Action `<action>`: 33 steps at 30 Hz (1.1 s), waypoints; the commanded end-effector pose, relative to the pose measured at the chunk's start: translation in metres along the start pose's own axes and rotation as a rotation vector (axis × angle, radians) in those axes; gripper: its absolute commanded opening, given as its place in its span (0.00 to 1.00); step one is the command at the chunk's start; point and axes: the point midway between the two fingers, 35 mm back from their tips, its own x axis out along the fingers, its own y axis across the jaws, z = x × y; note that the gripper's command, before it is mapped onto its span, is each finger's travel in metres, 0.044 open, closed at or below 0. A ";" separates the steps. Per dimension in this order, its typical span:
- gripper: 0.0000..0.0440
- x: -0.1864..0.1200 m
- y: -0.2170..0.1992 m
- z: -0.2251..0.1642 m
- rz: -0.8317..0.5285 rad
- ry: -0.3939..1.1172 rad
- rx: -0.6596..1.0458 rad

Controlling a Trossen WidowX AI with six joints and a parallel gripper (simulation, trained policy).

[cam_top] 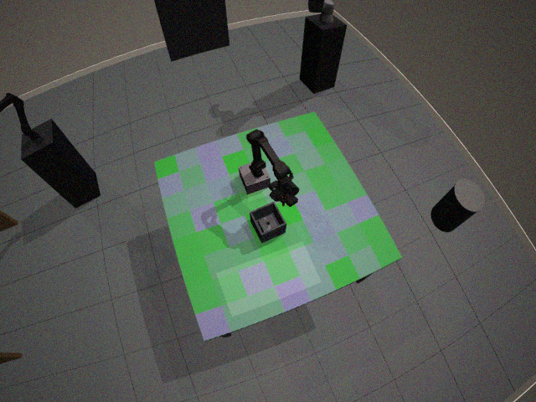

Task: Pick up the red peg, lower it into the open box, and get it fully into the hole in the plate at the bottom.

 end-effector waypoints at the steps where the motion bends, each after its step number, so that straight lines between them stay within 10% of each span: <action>1: 0.00 0.000 0.002 0.009 -0.006 -0.012 -0.001; 33: 0.00 0.050 -0.008 0.083 -0.127 0.009 0.019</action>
